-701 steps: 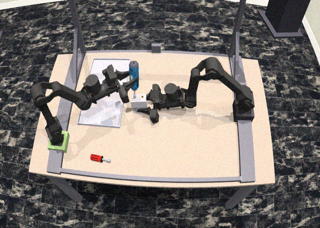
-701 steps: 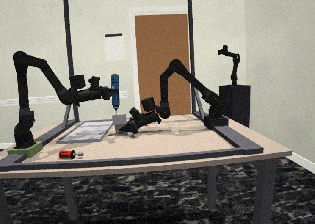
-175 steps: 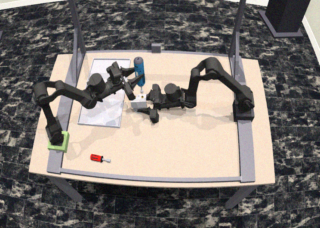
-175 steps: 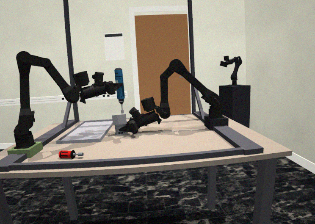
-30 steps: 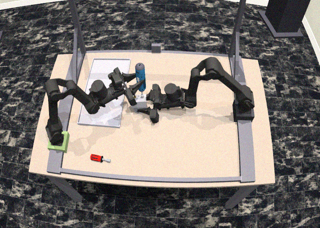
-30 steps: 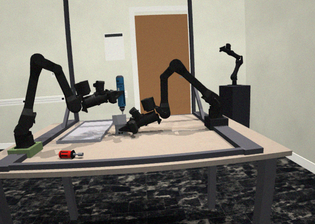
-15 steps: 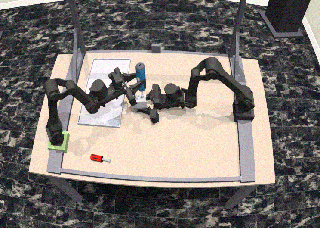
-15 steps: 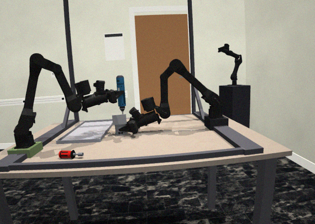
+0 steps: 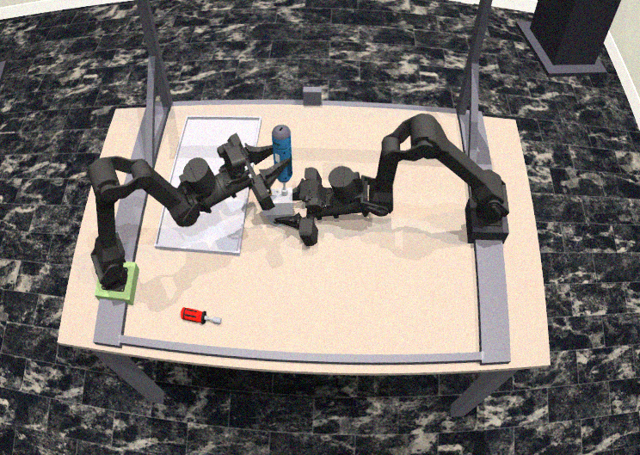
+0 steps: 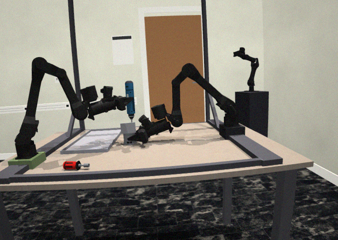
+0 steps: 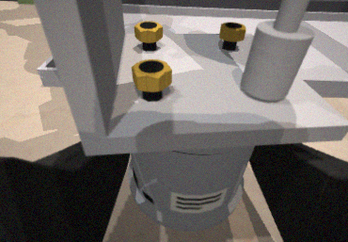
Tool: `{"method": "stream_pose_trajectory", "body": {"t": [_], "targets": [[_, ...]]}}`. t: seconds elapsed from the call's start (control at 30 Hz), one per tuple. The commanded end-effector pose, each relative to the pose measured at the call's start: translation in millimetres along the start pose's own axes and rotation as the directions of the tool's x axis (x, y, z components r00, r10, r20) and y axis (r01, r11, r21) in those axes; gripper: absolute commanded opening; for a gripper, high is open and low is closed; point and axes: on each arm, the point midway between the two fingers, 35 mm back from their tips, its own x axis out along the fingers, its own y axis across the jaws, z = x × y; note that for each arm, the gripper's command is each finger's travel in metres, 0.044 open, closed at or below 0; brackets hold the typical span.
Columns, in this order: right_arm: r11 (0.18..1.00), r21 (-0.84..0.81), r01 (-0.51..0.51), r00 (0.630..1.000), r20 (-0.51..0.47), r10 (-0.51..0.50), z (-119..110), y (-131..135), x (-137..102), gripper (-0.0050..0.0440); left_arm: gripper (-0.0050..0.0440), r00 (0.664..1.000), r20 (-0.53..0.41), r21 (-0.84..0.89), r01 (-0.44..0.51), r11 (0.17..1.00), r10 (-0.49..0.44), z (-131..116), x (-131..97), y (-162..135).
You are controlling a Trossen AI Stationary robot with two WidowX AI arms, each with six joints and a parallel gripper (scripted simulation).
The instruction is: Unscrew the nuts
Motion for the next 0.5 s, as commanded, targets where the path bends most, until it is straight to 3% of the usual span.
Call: {"method": "stream_pose_trajectory", "body": {"t": [0.0,0.47], "targets": [[1.000,0.001,0.002,1.000,0.027,-0.002,12.1,-0.3,3.3,0.0163,0.0242,0.999,0.036,0.002,0.000,1.000,0.000,15.1,0.8,-0.1],[1.000,0.001,0.003,1.000,0.029,-0.003,22.4,0.0,6.2,0.0163,0.0242,0.999,0.036,0.002,0.000,1.000,0.000,15.1,0.8,-0.1]]}}
